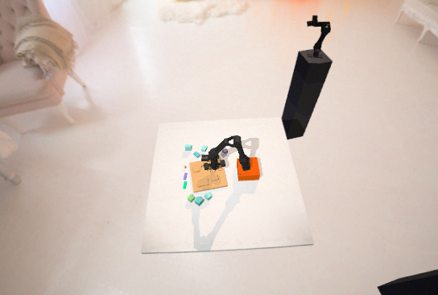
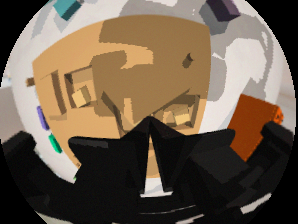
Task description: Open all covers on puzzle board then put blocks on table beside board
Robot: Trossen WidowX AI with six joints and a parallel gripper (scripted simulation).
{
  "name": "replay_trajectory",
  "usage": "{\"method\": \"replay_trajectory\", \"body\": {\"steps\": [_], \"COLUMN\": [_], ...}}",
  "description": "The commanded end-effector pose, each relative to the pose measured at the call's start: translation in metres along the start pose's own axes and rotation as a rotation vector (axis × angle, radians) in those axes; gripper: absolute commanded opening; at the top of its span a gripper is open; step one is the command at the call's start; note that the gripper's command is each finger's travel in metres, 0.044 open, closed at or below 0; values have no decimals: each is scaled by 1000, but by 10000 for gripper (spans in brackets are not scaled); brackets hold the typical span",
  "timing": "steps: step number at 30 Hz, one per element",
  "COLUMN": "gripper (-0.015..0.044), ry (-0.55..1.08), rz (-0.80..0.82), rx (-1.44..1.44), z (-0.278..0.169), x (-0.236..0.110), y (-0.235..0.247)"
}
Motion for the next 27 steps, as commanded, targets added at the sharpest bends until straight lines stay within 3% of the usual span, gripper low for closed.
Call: {"method": "replay_trajectory", "body": {"steps": [1, 27], "gripper": [0, 0], "ry": [-1, -3], "rz": [5, 6], "rx": [-6, -6], "z": [3, 26], "x": [-1, -1], "y": [5, 19]}}
Point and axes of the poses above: the point midway between the two fingers, 35 mm back from their tips, its own x axis out along the fingers, its own y axis across the jaws, z = x × y, the point moved 3 cm from there along -x, back along the fingers, and after that the axes turned 13 degrees about -x, right-handed, at the moved point
